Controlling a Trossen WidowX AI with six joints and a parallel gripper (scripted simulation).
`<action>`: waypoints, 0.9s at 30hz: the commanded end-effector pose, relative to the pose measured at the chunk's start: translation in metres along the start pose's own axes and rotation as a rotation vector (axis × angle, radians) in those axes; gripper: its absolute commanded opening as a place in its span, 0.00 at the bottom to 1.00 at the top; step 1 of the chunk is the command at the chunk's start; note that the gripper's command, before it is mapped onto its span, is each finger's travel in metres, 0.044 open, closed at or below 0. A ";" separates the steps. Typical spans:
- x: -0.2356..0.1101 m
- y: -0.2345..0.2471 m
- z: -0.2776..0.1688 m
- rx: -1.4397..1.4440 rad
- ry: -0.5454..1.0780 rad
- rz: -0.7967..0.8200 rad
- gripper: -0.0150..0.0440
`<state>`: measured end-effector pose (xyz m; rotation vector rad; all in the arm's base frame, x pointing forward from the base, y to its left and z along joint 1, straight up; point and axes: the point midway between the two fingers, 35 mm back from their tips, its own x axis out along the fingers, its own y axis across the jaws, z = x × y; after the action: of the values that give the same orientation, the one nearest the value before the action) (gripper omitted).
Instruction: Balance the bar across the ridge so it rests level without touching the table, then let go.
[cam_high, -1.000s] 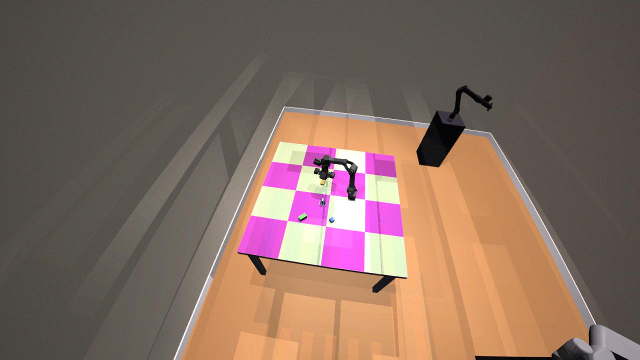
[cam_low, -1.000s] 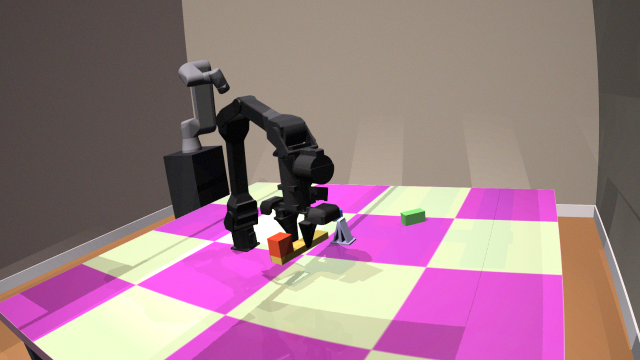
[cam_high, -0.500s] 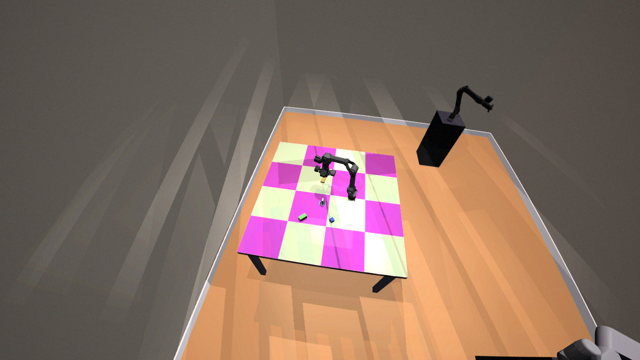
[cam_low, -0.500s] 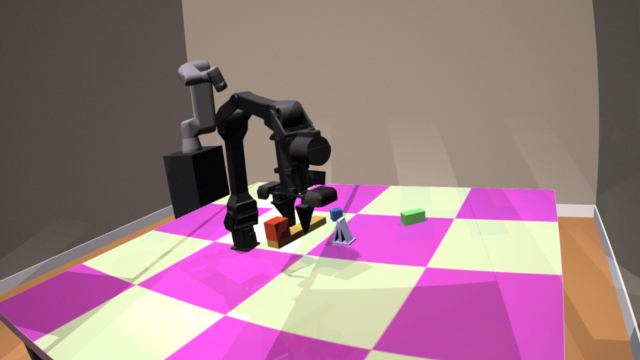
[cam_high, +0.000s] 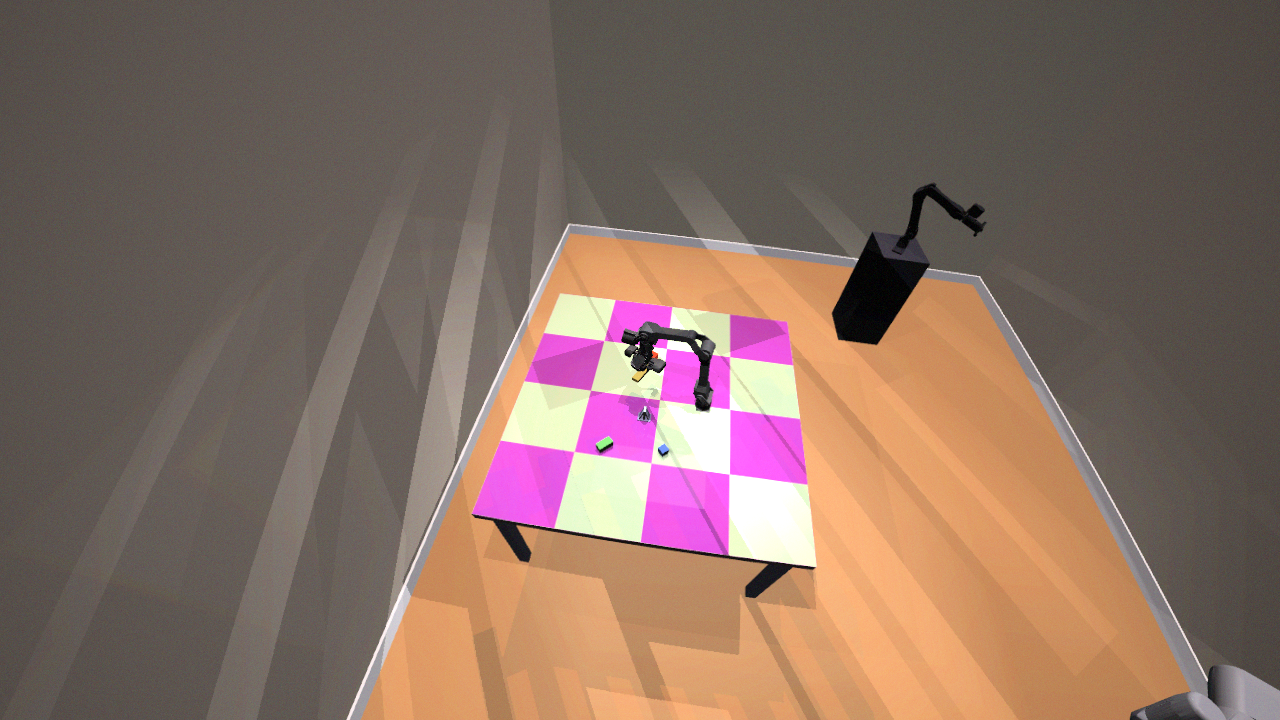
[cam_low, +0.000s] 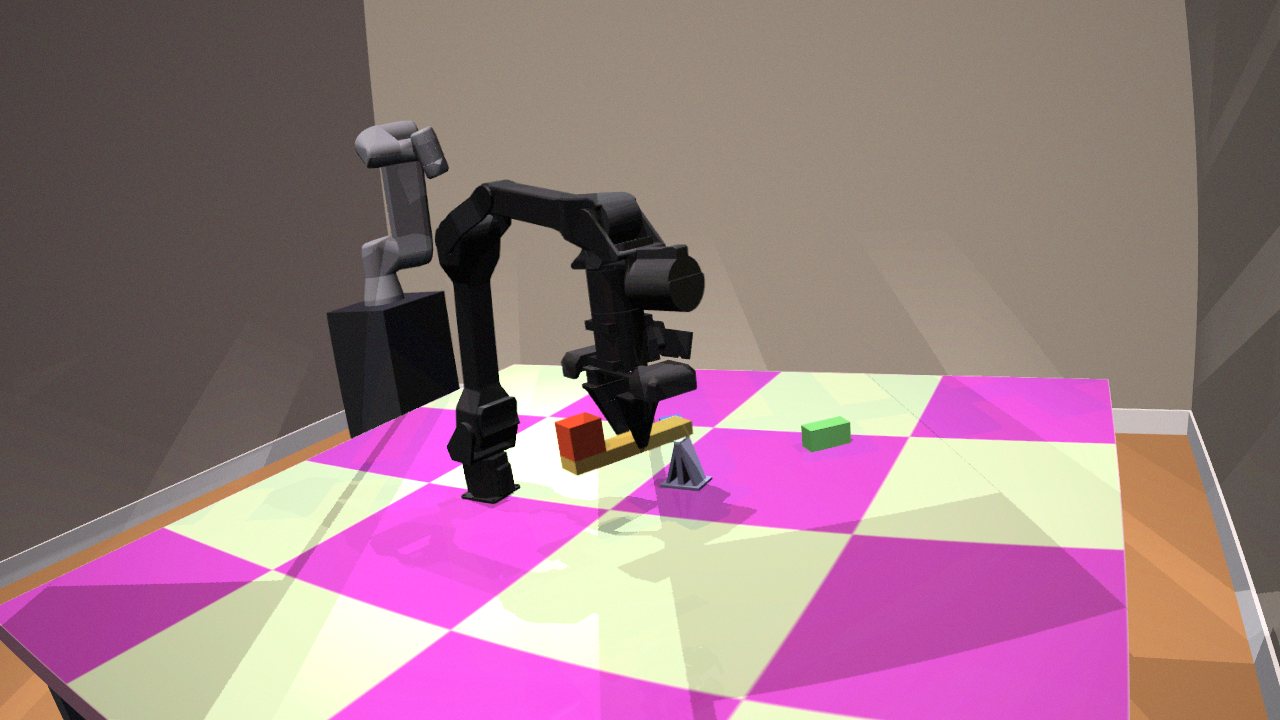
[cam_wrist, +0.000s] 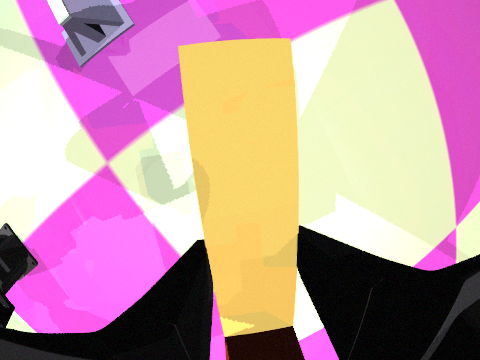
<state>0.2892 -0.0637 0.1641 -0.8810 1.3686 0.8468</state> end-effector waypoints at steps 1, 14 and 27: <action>-0.001 0.004 0.016 0.099 -0.001 0.002 0.25; -0.001 0.021 0.064 0.391 -0.005 0.004 0.25; -0.002 0.044 0.108 0.695 -0.008 0.009 0.25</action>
<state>0.2986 0.0399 0.1649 -0.3947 1.5049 0.3898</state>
